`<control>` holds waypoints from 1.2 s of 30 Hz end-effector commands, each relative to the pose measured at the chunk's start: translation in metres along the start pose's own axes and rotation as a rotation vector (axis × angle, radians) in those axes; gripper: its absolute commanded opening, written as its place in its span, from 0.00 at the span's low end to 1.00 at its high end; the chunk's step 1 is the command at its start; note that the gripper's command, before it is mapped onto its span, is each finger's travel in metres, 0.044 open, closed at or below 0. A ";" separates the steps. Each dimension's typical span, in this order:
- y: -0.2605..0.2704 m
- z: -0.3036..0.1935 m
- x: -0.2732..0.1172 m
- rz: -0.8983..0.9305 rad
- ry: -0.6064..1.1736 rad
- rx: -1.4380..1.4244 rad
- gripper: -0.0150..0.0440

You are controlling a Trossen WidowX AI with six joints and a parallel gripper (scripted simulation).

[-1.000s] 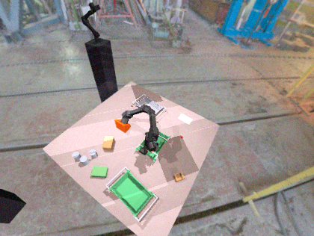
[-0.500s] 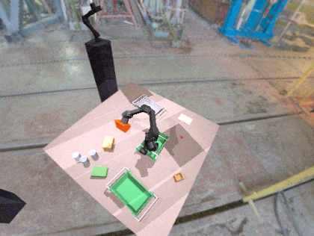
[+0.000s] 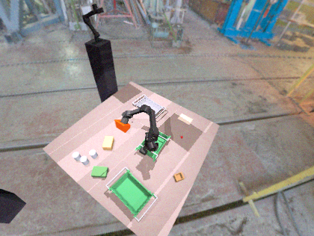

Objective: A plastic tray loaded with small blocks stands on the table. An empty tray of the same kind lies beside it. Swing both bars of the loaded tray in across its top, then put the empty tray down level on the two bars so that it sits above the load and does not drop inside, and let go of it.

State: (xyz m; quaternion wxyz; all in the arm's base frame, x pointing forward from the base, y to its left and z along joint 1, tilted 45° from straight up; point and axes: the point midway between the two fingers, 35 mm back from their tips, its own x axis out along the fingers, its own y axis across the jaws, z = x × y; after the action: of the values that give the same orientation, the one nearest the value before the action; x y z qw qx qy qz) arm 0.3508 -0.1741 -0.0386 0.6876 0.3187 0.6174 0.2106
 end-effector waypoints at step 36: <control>0.099 0.010 -0.012 -0.075 0.031 0.032 1.00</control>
State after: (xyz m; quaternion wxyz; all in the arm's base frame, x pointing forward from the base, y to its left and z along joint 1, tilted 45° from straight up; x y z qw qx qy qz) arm 0.3582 -0.1510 0.0037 0.6750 0.3257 0.6358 0.1845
